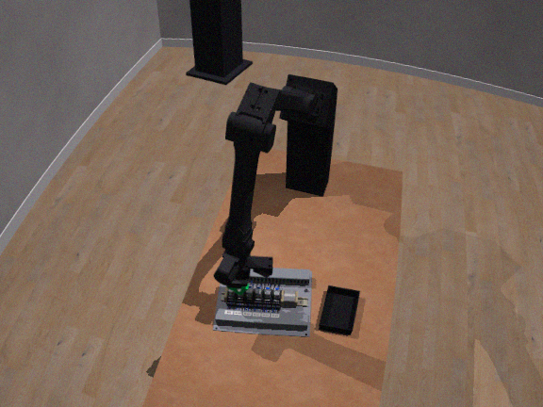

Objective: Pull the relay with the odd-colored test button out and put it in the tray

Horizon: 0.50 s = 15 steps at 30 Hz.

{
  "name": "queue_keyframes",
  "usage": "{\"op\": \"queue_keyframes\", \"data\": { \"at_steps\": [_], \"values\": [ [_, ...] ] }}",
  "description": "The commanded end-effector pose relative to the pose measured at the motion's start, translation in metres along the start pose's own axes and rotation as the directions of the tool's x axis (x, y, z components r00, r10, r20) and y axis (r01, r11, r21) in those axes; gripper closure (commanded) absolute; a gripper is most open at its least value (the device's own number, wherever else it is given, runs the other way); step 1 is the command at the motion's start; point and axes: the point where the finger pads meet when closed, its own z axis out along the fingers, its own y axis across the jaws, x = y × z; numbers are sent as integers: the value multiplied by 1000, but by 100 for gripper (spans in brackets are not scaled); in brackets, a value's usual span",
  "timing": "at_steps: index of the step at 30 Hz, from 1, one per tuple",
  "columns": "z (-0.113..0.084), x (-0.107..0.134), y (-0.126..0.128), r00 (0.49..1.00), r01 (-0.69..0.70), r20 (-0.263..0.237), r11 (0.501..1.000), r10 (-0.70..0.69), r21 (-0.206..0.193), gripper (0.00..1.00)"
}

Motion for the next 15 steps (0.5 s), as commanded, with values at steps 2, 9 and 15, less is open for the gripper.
{"op": "queue_keyframes", "data": {
  "at_steps": [2, 9, 15],
  "values": [
    [-15, 8, -16, 1000, 1, -18, 999, 0, 46, 41],
    [-15, 8, -17, 1000, 1, -19, 999, 0, 47, 41],
    [-15, 8, -17, 1000, 1, -20, 999, 0, 48, 41]
  ]
}}
